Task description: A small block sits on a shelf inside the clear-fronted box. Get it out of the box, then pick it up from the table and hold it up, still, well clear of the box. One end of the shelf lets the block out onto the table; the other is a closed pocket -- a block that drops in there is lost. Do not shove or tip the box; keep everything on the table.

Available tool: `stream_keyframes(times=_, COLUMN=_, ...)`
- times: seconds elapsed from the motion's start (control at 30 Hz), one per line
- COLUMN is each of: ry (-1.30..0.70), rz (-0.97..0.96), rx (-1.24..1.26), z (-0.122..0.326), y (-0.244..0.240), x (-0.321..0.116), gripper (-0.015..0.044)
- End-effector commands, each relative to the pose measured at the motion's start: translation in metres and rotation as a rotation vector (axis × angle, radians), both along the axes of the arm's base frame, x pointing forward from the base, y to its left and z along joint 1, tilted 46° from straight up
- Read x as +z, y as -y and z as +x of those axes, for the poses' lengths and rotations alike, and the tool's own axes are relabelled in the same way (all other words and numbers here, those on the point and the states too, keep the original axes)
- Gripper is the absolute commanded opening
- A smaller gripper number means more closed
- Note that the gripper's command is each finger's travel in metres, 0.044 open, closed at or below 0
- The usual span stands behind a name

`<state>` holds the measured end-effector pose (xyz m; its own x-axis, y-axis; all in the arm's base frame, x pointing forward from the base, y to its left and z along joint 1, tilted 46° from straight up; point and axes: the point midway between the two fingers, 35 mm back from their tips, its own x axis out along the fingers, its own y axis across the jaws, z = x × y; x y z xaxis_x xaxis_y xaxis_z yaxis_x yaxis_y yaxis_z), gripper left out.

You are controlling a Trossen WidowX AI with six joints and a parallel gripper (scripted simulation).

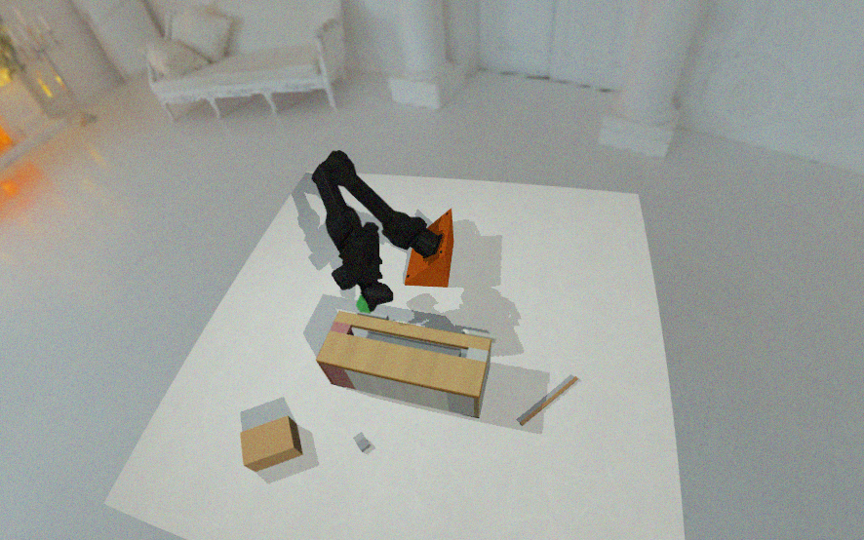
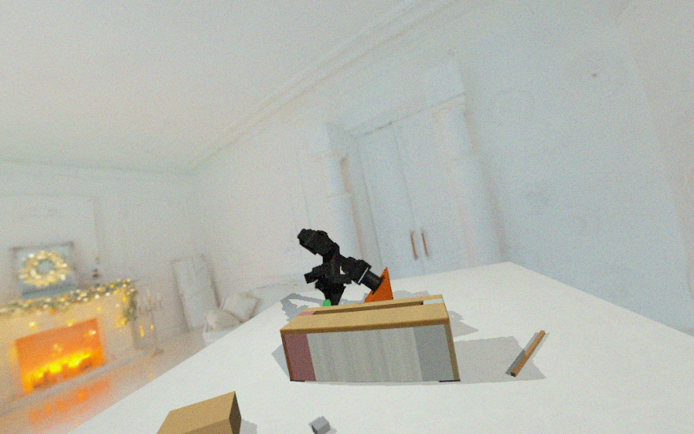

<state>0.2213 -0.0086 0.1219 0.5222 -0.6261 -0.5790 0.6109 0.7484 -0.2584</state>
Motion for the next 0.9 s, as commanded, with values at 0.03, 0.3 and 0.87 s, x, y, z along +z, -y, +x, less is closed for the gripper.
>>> stream_keyframes(times=0.03, ry=-0.116, rz=-0.113, rx=0.112, z=0.000, y=-0.003, x=0.005, gripper=0.0000)
stream_keyframes(times=0.3, ry=-0.324, rz=-0.301, rx=0.296, z=-0.002, y=-0.006, x=0.009, gripper=0.0000)
stream_keyframes(times=0.87, ry=-0.773, rz=-0.700, rx=0.678, z=-0.005, y=-0.013, x=0.019, gripper=0.0000)
